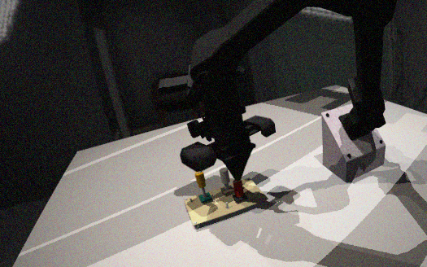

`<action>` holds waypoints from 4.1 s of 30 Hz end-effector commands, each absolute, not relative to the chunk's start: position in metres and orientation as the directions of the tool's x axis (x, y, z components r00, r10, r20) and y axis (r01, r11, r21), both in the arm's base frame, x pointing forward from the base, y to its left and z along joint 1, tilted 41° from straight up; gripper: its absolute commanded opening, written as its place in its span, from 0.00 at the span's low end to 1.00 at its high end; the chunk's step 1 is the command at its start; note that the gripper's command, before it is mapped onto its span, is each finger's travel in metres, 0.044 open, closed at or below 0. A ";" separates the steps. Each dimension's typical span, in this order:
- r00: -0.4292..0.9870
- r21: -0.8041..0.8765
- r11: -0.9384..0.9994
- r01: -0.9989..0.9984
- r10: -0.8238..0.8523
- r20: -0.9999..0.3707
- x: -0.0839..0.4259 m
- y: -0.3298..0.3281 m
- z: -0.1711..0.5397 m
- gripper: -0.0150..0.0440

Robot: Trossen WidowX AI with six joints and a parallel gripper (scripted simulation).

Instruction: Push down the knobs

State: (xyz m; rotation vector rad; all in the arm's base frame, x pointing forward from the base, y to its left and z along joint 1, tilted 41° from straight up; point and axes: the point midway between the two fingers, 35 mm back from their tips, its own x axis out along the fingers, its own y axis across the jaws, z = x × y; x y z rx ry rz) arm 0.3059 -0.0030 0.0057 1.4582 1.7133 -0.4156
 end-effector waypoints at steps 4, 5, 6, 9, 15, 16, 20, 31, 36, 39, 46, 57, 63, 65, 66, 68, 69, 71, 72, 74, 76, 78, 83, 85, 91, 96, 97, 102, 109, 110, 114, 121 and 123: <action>0.019 0.257 0.271 0.928 0.654 -0.757 0.306 -0.006 0.009 0.30; 0.019 0.257 0.271 0.928 0.654 -0.757 0.306 -0.006 0.009 0.34; 0.019 0.257 0.271 0.928 0.654 -0.757 0.306 -0.006 0.009 0.39; 0.019 0.257 0.271 0.928 0.654 -0.757 0.306 -0.006 0.009 0.52; 0.103 0.313 0.226 0.922 0.637 -0.764 0.323 -0.022 0.016 0.43; 0.135 0.334 0.209 0.919 0.630 -0.765 0.329 -0.029 0.019 0.39; 0.134 0.269 0.124 0.955 0.629 -0.766 0.333 -0.032 0.021 0.25; 0.110 0.014 -0.156 0.988 0.632 -0.767 0.344 -0.042 0.024 0.25; 0.099 -0.105 -0.278 0.955 0.633 -0.767 0.348 -0.046 0.025 0.25; 0.093 -0.175 -0.347 0.921 0.634 -0.768 0.351 -0.048 0.026 0.25; 0.078 -0.329 -0.494 0.805 0.637 -0.767 0.356 -0.054 0.028 0.25; 0.053 -0.523 -0.669 0.529 0.641 -0.766 0.364 -0.062 0.031 0.25; 0.040 -0.594 -0.728 0.343 0.643 -0.765 0.368 -0.067 0.032 0.25; 0.036 -0.612 -0.741 0.277 0.644 -0.764 0.370 -0.069 0.033 0.25; 0.033 -0.619 -0.746 0.244 0.645 -0.764 0.370 -0.069 0.033 0.25; 0.029 -0.632 -0.755 0.176 0.645 -0.763 0.371 -0.071 0.033 0.25; 0.027 -0.637 -0.758 0.142 0.646 -0.763 0.372 -0.072 0.034 0.25; 0.024 -0.642 -0.761 0.096 0.646 -0.763 0.373 -0.073 0.034 0.25; 0.024 -0.642 -0.761 0.091 0.647 -0.763 0.373 -0.073 0.034 0.25; 0.024 -0.642 -0.761 0.091 0.647 -0.763 0.373 -0.073 0.034 0.25; 0.024 -0.642 -0.761 0.091 0.647 -0.763 0.373 -0.073 0.034 0.25; 0.024 -0.643 -0.761 0.091 0.647 -0.762 0.373 -0.066 0.026 0.25; 0.024 -0.643 -0.760 0.091 0.647 -0.762 0.373 -0.060 0.019 0.25; 0.024 -0.643 -0.760 0.091 0.647 -0.762 0.373 -0.060 0.019 0.25; 0.024 -0.643 -0.760 0.091 0.647 -0.762 0.374 -0.055 0.014 0.25; 0.024 -0.643 -0.760 0.091 0.648 -0.762 0.374 -0.050 0.007 0.25; 0.024 -0.644 -0.760 0.091 0.648 -0.761 0.374 -0.049 0.006 0.25; 0.024 -0.644 -0.760 0.091 0.648 -0.761 0.374 -0.046 0.003 0.25; 0.024 -0.644 -0.760 0.091 0.648 -0.761 0.374 -0.047 0.004 0.25; 0.024 -0.644 -0.760 0.091 0.648 -0.761 0.374 -0.047 0.004 0.25; 0.024 -0.644 -0.760 0.091 0.648 -0.761 0.374 -0.046 0.003 0.25; 0.024 -0.644 -0.760 0.091 0.648 -0.761 0.374 -0.045 0.002 0.25; 0.024 -0.644 -0.760 0.091 0.648 -0.761 0.374 -0.044 0.001 0.25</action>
